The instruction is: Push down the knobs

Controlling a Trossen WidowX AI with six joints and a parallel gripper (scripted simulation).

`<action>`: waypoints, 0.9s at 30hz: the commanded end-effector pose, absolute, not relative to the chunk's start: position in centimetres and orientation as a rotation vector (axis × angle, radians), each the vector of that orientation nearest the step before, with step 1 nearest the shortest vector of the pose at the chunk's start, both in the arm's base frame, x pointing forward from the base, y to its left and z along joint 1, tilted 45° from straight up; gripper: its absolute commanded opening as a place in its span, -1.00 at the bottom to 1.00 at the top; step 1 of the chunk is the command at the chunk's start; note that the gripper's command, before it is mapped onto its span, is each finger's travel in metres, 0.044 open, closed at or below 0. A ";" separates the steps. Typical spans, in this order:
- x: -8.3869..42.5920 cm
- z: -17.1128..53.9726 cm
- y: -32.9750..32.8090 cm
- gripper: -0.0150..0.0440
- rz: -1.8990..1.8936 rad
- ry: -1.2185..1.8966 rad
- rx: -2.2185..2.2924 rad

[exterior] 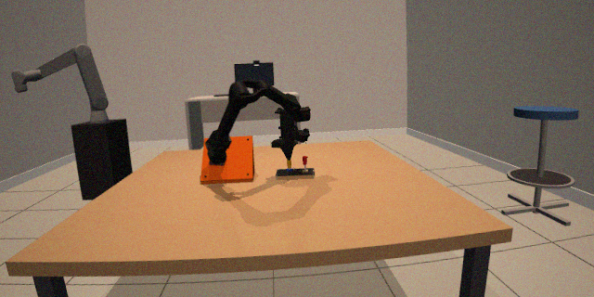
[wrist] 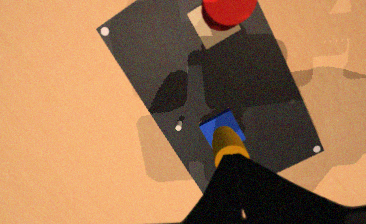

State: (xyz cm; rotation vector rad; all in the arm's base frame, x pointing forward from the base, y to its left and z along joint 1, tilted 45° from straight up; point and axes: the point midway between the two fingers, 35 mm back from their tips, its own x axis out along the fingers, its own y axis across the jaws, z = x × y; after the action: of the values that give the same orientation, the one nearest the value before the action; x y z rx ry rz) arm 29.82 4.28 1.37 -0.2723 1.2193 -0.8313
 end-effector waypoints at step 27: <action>29.7 2.3 5.0 -0.22 -0.839 1.221 -0.278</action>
State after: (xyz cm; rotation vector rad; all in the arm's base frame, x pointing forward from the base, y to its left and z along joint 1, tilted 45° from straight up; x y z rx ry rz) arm 29.72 5.12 2.31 -0.2778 1.2196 -0.8374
